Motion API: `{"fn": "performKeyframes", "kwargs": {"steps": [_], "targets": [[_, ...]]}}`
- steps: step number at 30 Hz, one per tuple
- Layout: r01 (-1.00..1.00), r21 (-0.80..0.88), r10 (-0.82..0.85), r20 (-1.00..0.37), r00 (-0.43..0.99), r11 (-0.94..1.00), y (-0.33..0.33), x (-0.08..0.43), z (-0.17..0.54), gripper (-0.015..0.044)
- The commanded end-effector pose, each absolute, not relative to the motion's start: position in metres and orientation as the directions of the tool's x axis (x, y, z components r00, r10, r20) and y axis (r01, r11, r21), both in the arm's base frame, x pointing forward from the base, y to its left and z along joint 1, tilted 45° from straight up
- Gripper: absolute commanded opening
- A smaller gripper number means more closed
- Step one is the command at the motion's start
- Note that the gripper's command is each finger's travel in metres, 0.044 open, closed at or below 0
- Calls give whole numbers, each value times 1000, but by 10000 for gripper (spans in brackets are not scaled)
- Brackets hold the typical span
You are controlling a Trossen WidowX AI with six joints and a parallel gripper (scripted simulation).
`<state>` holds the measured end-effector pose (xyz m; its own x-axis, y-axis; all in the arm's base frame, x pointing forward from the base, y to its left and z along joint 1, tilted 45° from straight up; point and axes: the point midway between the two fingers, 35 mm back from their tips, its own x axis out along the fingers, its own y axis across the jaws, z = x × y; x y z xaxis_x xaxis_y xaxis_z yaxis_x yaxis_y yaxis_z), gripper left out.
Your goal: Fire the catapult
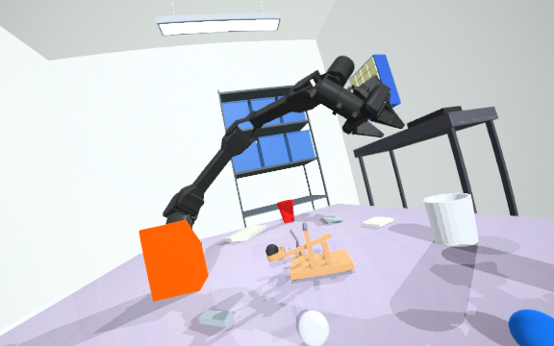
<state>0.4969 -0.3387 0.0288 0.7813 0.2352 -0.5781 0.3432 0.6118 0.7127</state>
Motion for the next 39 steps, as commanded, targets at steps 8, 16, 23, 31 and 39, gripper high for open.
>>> {"fn": "performKeyframes", "kwargs": {"steps": [8,16,23,31,39], "targets": [[346,718,237,-576,782,604,-340,497,26,440],[346,718,237,-576,782,604,-340,497,26,282],[346,718,237,-576,782,604,-340,497,26,99],[346,718,237,-576,782,604,-340,497,26,0],[332,668,241,-614,752,666,-324,495,25,0]]}}
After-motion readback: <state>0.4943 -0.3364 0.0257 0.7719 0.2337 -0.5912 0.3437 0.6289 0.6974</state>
